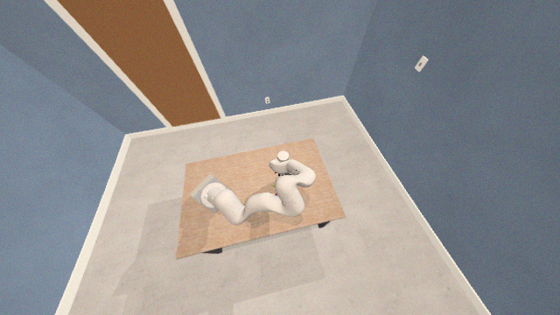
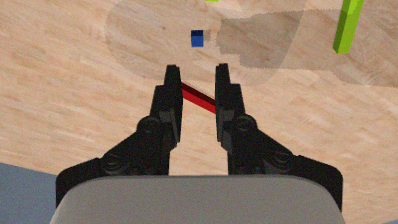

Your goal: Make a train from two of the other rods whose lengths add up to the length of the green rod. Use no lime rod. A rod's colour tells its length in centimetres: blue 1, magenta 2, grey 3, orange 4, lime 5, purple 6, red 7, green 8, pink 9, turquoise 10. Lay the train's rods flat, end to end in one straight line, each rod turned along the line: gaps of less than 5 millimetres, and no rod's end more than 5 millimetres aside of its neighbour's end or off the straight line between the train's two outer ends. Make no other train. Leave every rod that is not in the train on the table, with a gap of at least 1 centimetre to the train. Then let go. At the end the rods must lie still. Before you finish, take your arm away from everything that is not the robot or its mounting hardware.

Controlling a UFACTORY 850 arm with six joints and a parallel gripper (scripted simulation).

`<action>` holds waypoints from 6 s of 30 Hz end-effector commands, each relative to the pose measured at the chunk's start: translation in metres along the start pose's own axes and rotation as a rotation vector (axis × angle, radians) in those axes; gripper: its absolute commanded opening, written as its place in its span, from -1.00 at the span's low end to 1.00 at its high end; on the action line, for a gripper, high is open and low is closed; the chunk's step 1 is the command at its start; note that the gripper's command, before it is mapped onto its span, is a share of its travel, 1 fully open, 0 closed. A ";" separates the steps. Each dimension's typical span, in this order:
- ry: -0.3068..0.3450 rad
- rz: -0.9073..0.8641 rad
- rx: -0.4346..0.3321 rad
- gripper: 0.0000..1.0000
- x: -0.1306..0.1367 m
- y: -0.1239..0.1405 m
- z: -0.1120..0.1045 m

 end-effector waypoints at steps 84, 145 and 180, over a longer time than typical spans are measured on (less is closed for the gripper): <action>-0.001 0.000 0.000 -0.51 -0.001 -0.001 0.044; -0.001 0.000 0.000 -0.51 -0.001 -0.001 0.049; -0.001 0.000 0.000 -0.51 -0.001 -0.001 0.058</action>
Point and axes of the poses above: the point where the finger pads meet when closed, its own z axis out along the fingers, its own x axis across the jaws, y = z × x, the point moved 1 cm from there along -z, back along the fingers, and after that the axes turned 14 degrees about -z, right-handed, at the moved point
